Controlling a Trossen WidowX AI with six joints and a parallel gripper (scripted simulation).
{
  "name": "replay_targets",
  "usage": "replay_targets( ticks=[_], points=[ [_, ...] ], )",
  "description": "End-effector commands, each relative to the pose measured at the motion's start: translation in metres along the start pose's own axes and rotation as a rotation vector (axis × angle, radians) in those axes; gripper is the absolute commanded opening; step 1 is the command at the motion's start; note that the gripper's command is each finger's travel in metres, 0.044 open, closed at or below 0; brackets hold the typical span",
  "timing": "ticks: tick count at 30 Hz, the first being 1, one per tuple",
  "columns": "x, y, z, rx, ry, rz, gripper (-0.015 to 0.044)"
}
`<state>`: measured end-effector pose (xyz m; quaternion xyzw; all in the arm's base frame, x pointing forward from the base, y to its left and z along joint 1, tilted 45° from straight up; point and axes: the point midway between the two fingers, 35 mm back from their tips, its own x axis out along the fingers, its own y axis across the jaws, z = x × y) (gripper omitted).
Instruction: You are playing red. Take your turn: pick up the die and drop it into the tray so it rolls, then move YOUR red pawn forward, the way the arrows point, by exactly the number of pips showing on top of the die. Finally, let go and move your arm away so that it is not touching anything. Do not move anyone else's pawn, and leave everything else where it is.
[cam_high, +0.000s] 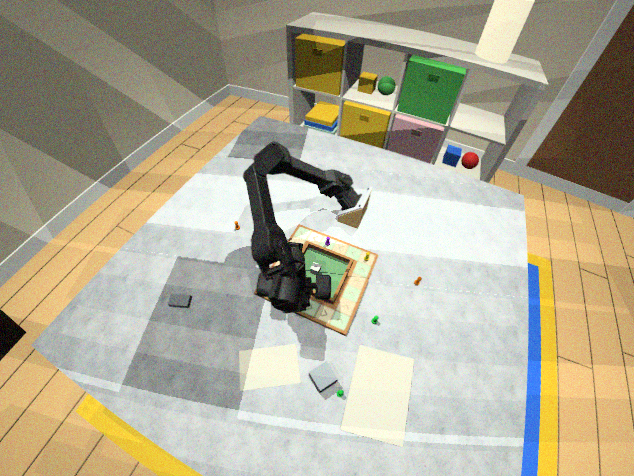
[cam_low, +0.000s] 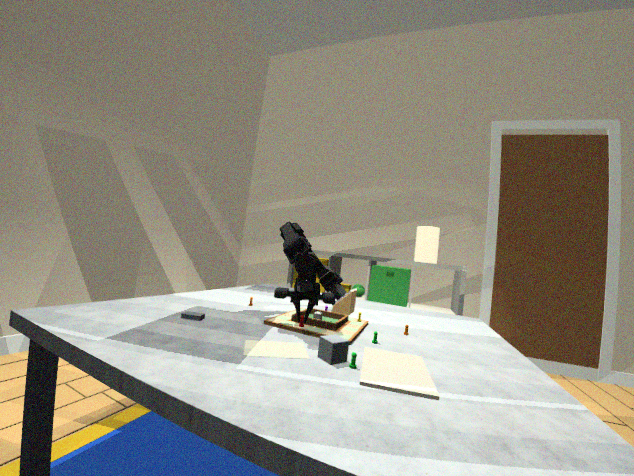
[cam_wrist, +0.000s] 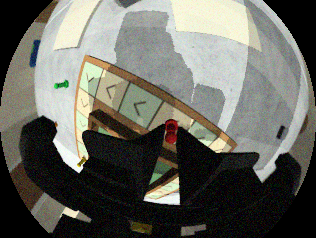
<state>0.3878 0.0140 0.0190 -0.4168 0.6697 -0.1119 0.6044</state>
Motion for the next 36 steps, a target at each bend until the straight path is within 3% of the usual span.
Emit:
replay_targets(
  ticks=[1, 5, 9, 12, 18, 24, 31, 32, 36],
  points=[
    [-0.001, 0.0, 0.0, 0.0, -0.002, -0.001, 0.0157],
    [-0.004, 0.0, 0.001, 0.0, -0.002, -0.001, 0.0263],
    [-0.047, 0.001, 0.0, -0.007, 0.0, -0.003, 0.0368],
    [-0.05, 0.001, 0.0, -0.008, 0.0, -0.003, 0.044],
    [-0.07, 0.017, -0.014, 0.029, -0.006, 0.008, 0.044],
    [-0.114, 0.071, -0.089, 0.181, -0.006, 0.029, 0.044],
    [-0.129, 0.101, -0.17, 0.335, 0.01, 0.008, 0.044],
    [-0.124, 0.084, -0.114, 0.236, -0.011, 0.027, 0.044],
    [-0.124, 0.084, -0.114, 0.236, -0.011, 0.027, 0.044]
  ],
)
